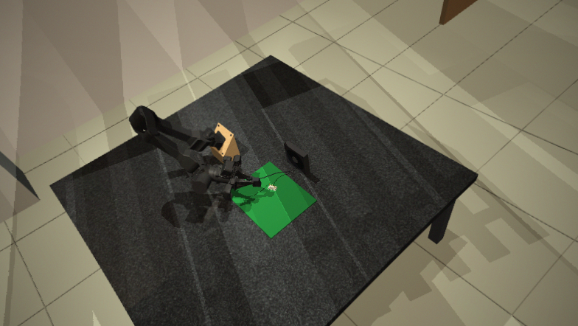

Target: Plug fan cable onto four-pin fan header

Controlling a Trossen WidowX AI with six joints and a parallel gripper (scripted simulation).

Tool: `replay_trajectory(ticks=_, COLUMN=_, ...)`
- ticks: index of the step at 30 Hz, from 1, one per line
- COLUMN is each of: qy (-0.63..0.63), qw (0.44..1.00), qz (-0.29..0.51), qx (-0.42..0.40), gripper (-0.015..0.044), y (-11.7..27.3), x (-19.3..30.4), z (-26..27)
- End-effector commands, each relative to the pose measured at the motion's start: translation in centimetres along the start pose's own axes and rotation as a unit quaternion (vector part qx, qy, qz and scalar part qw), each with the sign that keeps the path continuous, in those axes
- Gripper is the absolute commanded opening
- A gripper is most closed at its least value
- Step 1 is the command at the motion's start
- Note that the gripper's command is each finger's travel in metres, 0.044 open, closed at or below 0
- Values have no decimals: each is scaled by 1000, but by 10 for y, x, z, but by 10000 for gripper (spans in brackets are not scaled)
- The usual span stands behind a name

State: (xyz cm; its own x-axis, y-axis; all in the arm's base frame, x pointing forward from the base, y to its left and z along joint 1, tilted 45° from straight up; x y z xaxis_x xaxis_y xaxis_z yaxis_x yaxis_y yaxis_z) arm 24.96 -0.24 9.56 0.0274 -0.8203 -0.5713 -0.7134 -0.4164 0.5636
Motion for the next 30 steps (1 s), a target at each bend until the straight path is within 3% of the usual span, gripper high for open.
replay_trajectory(ticks=1, qy=2, qw=1000, qz=-3, qx=-1, gripper=0, y=0, x=3, z=0)
replay_trajectory(ticks=30, qy=3, qw=1000, qz=-2, qx=-2, gripper=0, y=0, x=29, z=2)
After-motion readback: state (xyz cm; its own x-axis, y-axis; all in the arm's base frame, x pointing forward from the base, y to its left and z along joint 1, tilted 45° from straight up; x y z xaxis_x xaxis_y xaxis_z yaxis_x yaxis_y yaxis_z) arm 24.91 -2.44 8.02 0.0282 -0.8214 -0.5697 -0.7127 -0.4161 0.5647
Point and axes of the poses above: the point midway between the two fingers, 35 mm back from their tips, its own y axis back along the fingers, its own z axis across the jaws, x = y × z, the point moved 5 cm from there along y, back along the fingers, and after that the axes turned 5 degrees about y, right-handed, at the moved point
